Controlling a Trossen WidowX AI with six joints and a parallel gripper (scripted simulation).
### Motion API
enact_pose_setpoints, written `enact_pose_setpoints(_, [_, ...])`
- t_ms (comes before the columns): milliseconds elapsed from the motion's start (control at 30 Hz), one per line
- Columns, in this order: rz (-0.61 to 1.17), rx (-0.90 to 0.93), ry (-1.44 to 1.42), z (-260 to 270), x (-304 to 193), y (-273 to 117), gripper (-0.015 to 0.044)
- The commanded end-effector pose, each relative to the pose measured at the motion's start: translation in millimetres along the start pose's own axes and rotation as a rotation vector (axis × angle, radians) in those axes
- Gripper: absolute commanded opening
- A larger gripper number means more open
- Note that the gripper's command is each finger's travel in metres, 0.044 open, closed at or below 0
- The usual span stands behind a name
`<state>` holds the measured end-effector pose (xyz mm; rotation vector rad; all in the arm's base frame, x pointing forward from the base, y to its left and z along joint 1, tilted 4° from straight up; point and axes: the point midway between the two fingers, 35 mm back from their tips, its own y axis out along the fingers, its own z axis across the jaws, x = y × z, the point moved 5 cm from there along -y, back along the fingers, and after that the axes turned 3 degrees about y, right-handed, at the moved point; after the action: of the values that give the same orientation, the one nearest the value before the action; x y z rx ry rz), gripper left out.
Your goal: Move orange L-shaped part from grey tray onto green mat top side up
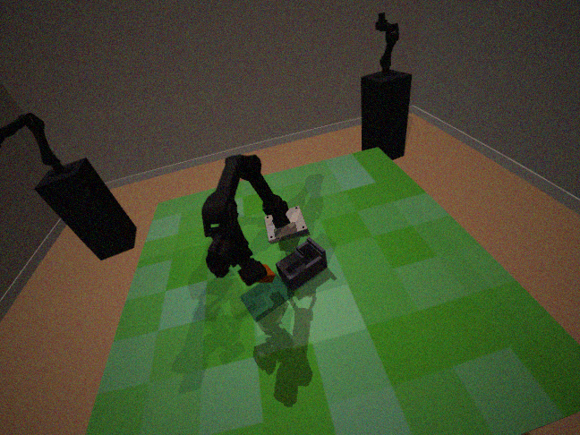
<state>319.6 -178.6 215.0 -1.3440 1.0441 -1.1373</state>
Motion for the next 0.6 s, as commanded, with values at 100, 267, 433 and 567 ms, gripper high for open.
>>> enact_pose_setpoints(100, [0.002, -0.007, -0.004, -0.5, 0.1, 12.8, 0.0000])
enact_pose_setpoints(267, [0.002, -0.007, -0.004, -0.6, 0.1, 20.6, 0.0000])
enact_pose_setpoints(433, [0.002, -0.007, -0.004, -0.6, 0.1, 28.4, 0.0000])
enact_pose_setpoints(567, [0.002, -0.007, -0.004, -0.6, 0.1, 34.6, 0.0000])
